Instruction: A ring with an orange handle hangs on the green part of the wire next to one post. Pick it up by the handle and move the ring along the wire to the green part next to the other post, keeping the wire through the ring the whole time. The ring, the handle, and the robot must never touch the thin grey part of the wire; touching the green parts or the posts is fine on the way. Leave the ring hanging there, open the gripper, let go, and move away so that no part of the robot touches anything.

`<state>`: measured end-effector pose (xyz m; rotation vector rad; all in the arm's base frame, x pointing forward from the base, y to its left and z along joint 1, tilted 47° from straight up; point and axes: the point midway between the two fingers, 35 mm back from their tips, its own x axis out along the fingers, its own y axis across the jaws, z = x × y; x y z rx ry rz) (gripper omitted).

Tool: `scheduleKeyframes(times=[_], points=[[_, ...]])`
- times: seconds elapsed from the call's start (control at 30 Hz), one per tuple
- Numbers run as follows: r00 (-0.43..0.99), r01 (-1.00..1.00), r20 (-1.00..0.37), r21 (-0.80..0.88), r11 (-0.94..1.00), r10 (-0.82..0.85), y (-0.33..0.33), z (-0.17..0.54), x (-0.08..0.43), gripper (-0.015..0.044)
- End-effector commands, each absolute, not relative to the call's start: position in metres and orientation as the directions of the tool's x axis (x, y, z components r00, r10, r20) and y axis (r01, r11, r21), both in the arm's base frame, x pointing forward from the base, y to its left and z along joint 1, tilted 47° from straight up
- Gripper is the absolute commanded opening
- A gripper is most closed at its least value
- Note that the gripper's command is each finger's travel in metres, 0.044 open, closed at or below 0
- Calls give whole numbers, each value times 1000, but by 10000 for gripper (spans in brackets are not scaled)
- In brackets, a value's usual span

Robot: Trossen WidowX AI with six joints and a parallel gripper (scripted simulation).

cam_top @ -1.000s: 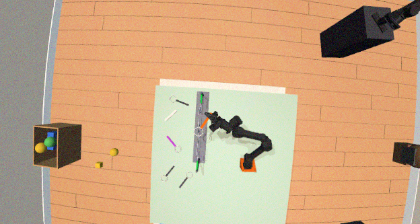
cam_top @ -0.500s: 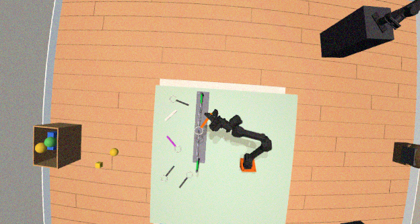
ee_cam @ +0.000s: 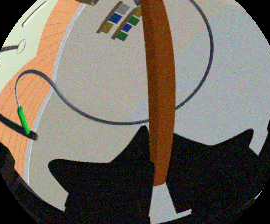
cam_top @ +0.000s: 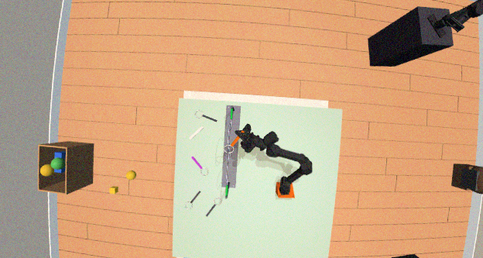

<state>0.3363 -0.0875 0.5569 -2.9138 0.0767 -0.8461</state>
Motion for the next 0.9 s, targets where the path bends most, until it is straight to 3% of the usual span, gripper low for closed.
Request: scheduleKeyframes(times=[0.0,0.43,0.87], points=[[846,-19,530,-82,-996,-60,-87,557,337,-150],[848,-21,529,-34,-999,-36,-96,558,335,-150],[836,-14,538,-182,-983,-111,-124,554,331,-150]])
